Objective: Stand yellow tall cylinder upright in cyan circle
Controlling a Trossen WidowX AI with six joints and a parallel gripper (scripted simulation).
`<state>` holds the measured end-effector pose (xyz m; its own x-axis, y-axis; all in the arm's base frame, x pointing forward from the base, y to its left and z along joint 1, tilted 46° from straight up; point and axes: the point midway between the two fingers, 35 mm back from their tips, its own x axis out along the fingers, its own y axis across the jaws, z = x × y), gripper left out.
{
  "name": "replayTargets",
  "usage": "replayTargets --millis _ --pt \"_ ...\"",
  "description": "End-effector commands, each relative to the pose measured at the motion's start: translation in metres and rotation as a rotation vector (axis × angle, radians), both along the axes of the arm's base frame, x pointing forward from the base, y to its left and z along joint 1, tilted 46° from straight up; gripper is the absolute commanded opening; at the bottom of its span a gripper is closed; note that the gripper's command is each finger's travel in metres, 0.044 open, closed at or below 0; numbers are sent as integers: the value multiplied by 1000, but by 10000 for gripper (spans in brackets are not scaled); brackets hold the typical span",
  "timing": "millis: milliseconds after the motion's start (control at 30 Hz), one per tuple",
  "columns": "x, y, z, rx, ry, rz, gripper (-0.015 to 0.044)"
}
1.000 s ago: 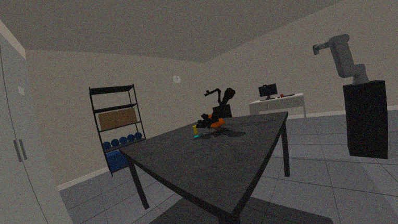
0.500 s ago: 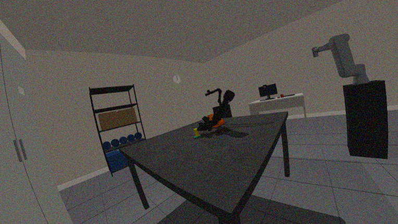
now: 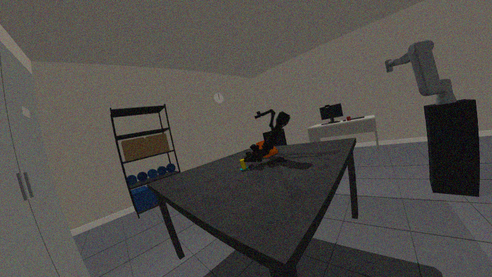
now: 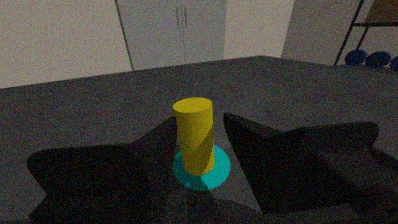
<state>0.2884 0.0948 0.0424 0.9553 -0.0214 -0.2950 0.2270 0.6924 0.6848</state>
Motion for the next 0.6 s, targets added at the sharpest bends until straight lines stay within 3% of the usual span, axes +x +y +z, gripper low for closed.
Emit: replayTargets --millis 0,133,567 --pt "0 0 0 4 -3 -6 289" --pt "0 0 0 4 -3 -6 394" --pt "9 -17 18 6 1 -9 400"
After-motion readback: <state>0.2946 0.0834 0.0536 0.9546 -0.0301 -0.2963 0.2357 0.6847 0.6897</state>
